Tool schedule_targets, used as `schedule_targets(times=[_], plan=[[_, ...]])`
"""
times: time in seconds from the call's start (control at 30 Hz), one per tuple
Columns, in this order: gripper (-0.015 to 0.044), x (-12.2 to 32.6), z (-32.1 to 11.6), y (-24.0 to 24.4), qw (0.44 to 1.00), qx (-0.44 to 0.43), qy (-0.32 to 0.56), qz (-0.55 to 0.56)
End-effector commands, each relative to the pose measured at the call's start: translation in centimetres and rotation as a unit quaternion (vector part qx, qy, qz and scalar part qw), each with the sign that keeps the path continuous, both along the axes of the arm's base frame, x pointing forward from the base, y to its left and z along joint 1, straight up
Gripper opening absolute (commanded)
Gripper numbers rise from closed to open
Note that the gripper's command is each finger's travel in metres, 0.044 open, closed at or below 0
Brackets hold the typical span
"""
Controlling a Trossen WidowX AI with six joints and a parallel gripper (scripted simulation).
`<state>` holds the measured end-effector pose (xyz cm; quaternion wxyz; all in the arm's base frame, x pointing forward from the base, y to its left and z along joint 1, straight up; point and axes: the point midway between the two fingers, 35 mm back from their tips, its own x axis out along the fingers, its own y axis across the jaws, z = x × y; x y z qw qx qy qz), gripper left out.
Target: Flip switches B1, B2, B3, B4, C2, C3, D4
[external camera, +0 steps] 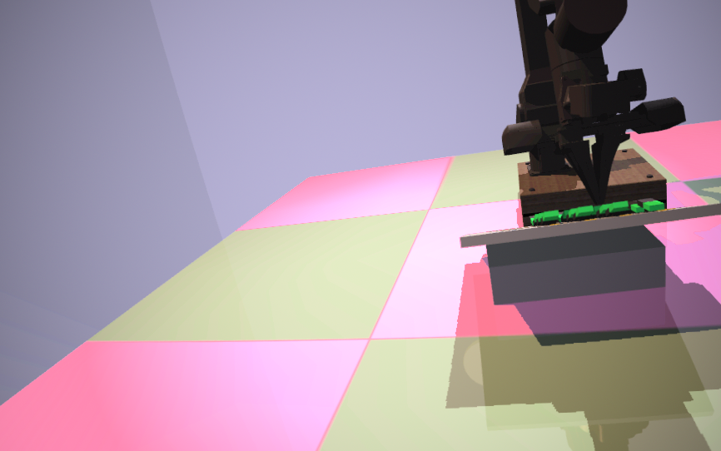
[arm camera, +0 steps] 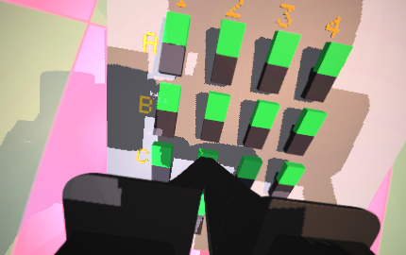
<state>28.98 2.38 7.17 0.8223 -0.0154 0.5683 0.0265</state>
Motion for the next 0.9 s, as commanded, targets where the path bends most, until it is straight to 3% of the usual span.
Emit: schedule_targets(times=[0.0,0.87], plan=[[0.0000,0.01,-0.09,-0.10,1.000,-0.002,0.001,-0.003],[0.0000,0.13,-0.39,-0.09,1.000,-0.002,0.001,-0.003]])
